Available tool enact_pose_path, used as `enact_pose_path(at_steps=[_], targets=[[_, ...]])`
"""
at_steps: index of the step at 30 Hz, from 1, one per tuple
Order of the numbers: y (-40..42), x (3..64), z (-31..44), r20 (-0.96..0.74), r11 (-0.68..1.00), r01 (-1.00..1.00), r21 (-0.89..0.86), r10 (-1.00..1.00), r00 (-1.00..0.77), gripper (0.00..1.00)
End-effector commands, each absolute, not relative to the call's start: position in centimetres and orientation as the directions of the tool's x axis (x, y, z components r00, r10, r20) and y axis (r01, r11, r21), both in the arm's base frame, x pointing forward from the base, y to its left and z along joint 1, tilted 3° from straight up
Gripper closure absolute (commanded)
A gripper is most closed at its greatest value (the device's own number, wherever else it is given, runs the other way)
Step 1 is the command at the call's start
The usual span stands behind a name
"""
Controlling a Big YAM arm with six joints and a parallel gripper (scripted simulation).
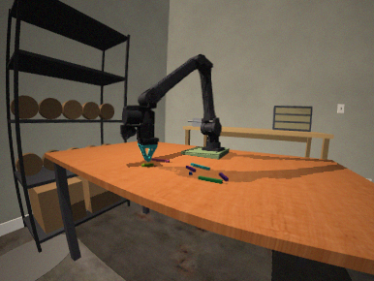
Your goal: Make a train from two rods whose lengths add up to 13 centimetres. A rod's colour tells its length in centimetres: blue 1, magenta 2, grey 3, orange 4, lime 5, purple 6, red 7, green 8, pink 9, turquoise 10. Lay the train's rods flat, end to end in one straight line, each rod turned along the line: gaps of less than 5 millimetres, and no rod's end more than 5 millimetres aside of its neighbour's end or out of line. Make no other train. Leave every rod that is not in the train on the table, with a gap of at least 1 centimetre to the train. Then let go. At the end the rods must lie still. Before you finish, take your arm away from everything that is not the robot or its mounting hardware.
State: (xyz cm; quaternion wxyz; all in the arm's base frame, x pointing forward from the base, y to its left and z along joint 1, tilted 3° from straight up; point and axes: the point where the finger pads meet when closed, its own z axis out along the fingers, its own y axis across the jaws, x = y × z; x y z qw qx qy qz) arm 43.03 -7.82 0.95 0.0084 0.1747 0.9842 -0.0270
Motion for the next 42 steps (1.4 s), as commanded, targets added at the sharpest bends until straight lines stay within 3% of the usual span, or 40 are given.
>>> enact_pose_path(at_steps=[1, 42], targets=[[-8.24, 43.36, 0.55, -0.031, 0.938, 0.344, -0.048, 0.343, -0.939, 0.77], [-8.3, 43.63, 0.69, -0.035, 0.937, 0.345, -0.047, 0.343, -0.939, 0.77]])
